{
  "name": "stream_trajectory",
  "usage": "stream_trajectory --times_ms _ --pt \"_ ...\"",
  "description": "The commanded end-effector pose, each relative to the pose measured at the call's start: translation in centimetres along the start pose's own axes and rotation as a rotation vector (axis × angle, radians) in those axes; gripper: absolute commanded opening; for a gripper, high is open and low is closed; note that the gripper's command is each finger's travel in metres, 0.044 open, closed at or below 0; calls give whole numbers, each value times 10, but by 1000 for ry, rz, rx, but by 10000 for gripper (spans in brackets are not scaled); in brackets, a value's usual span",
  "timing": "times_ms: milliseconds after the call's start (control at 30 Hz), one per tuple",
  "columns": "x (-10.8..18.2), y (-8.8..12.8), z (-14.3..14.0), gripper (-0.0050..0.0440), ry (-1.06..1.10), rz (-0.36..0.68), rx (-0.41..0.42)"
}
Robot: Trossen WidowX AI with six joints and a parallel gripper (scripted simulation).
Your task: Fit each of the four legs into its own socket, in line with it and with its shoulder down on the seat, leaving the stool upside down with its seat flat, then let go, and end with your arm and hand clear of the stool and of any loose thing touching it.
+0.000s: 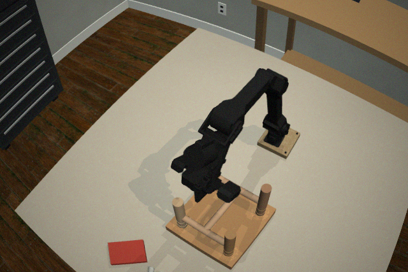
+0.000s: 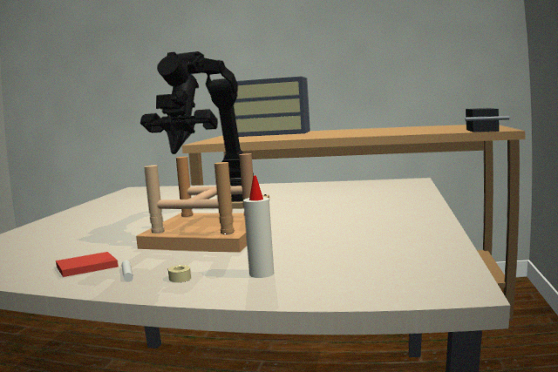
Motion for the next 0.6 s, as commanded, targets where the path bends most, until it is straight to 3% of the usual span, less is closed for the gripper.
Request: stream_trajectory --times_ms 0,400,567 --pt "14 20 31 0 75 40 -45" --pt "64 70 108 0 299 179 -154" --pt "81 85 124 0 367 219 -179"
Point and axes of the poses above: the point midway between the two fingers, 35 mm back from their tips, its own y axis back along the fingers, its own z axis across the jaws, x = y × z, the point moved 9 cm from there along y, back along the fingers, and after that the axes turned 7 degrees about y, right-handed, at the moved point
